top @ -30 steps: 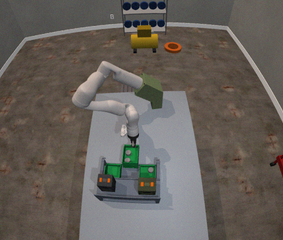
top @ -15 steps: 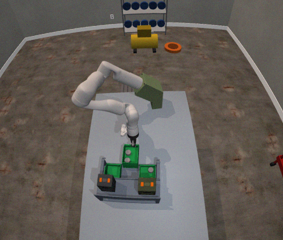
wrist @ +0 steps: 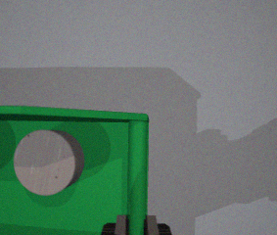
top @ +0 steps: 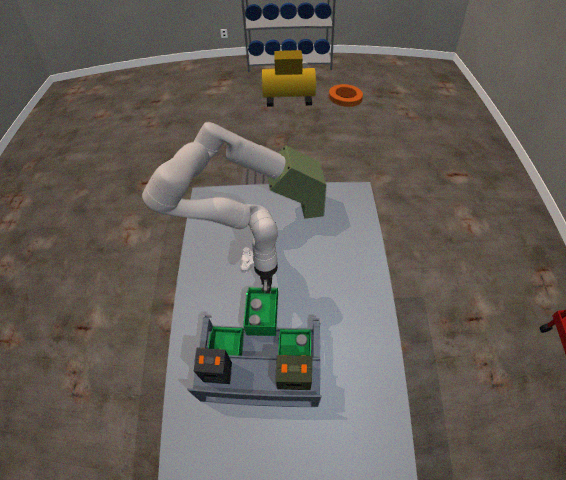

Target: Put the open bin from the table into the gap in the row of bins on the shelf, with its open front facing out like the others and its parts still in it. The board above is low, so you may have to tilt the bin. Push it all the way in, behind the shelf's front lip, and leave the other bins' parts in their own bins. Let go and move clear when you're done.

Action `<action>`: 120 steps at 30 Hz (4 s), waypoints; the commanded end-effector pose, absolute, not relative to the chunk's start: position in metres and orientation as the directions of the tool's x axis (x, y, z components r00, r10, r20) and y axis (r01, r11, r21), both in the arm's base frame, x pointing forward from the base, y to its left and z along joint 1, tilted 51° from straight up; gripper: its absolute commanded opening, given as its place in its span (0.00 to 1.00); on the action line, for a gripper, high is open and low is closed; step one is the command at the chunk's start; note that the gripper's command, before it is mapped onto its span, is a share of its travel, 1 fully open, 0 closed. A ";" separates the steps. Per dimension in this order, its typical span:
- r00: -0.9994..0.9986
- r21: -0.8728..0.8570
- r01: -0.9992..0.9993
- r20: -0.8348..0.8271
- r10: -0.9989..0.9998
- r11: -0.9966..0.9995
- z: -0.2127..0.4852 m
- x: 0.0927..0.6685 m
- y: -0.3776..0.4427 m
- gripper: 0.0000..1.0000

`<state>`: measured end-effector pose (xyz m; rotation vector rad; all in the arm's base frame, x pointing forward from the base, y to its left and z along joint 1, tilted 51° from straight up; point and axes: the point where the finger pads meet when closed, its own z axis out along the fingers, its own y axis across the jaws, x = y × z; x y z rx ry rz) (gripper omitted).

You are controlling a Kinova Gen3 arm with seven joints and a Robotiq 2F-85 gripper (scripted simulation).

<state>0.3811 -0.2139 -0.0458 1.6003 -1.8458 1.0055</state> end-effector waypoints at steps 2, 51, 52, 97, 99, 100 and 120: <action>-0.188 -0.211 -0.977 0.767 -0.614 0.035 -0.041 0.383 -0.206 0.10; -0.188 -0.211 -0.977 0.767 -0.614 0.036 -0.038 0.384 -0.202 0.10; -0.188 -0.211 -0.977 0.767 -0.614 0.036 -0.038 0.384 -0.202 0.10; -0.188 -0.173 -0.981 0.767 -0.613 0.085 -0.039 0.383 -0.204 0.10; -0.188 -0.173 -0.981 0.767 -0.613 0.085 -0.039 0.383 -0.204 0.10; -0.188 -0.165 -0.982 0.768 -0.612 0.095 -0.039 0.382 -0.205 0.10; -0.188 -0.140 -0.982 0.767 -0.613 0.126 -0.038 0.391 -0.205 0.10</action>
